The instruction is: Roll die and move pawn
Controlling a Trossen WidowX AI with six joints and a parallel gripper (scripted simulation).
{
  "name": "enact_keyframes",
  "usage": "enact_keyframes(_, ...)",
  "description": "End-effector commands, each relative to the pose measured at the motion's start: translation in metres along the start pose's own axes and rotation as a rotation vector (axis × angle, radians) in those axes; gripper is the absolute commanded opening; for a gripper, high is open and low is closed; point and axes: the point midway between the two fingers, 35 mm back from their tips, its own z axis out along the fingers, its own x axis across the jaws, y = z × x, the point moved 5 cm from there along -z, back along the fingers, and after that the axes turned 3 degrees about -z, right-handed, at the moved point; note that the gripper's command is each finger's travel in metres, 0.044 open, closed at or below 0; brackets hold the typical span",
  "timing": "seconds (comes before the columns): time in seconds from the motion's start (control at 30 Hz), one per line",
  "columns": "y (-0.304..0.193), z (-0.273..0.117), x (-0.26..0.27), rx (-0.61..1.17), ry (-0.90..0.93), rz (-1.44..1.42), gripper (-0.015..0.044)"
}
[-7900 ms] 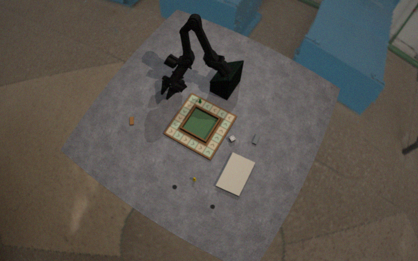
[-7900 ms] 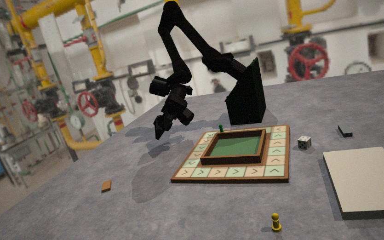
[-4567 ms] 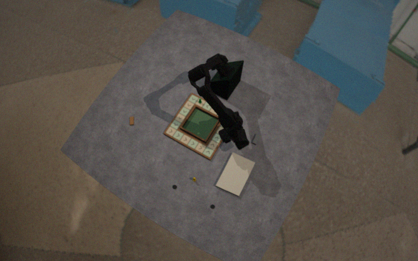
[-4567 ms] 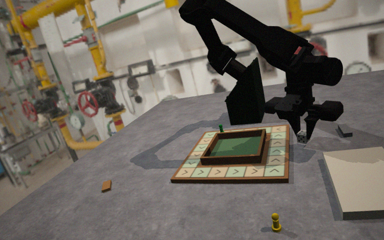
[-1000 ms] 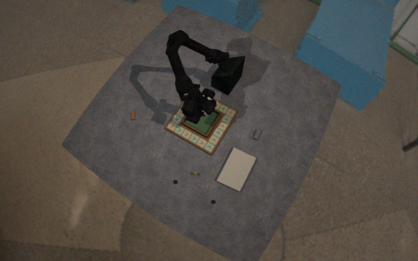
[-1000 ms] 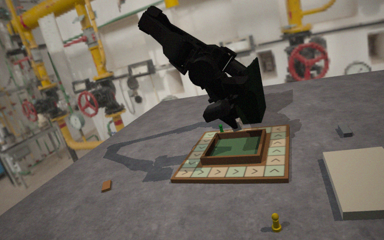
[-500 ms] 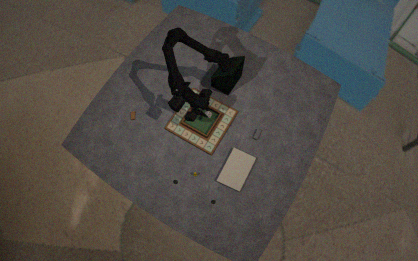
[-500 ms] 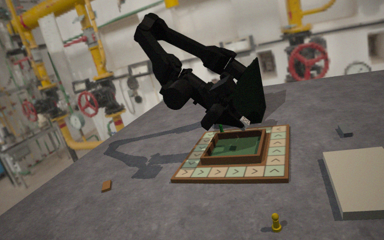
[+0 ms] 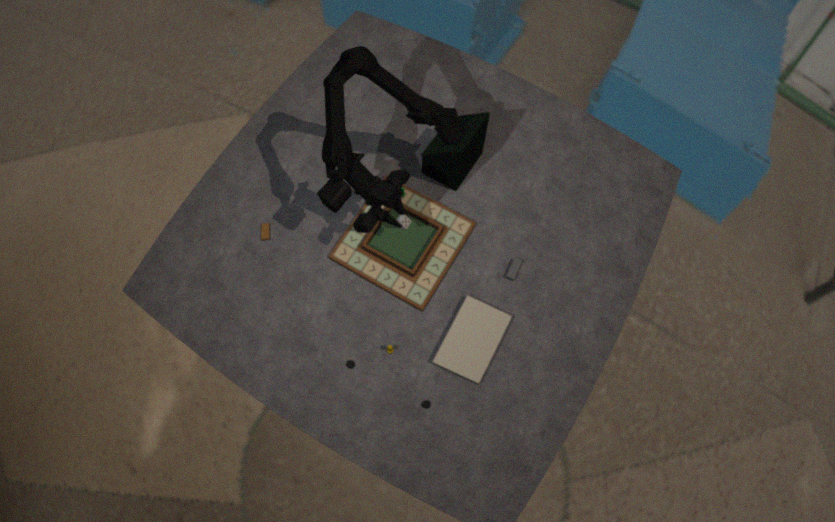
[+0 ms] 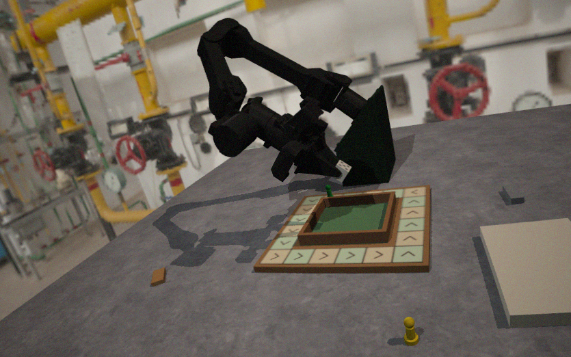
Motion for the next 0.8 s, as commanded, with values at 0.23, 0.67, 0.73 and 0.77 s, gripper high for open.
enact_keyframes(0.23, 0.0007, -0.0031, 0.0003, -0.006, 0.000, -0.006, 0.0000)
enact_keyframes(0.67, 0.0003, -0.0016, 0.0012, -0.002, 0.005, 0.000, 0.0000)
enact_keyframes(0.73, 0.0003, -0.0016, 0.0012, -0.002, 0.005, 0.000, 0.0000)
enact_keyframes(0.77, 0.0003, -0.0016, 0.0012, -0.002, 0.005, 0.000, 0.0000)
